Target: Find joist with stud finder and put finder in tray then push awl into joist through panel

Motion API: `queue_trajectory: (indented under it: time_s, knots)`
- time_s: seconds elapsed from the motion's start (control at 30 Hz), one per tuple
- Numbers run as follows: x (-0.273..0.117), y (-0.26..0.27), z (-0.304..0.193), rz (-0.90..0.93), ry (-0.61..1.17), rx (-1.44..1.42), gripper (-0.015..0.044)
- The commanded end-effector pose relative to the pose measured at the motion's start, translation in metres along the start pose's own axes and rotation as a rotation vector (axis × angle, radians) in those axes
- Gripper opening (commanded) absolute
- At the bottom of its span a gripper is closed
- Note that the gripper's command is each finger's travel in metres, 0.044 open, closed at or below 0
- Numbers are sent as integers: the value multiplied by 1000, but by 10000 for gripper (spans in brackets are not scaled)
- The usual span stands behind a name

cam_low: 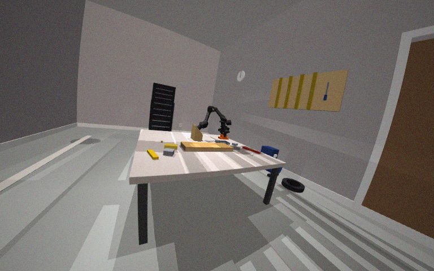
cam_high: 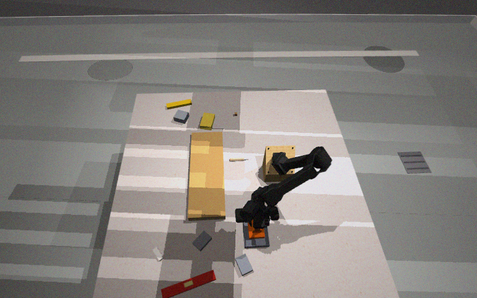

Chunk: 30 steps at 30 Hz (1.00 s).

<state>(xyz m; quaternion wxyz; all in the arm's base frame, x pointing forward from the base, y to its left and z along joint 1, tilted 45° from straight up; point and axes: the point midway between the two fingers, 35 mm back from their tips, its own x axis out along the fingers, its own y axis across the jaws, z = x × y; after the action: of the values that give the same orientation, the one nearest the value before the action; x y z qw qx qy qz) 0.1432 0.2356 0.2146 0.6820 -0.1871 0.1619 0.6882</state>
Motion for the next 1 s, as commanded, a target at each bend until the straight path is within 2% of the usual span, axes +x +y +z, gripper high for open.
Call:
queue_trajectory:
  time_s: [0.0, 0.97]
  knots:
    - [7, -1, -2, -4, 1, 5, 0]
    - [45, 3, -13, -4, -5, 8, 0]
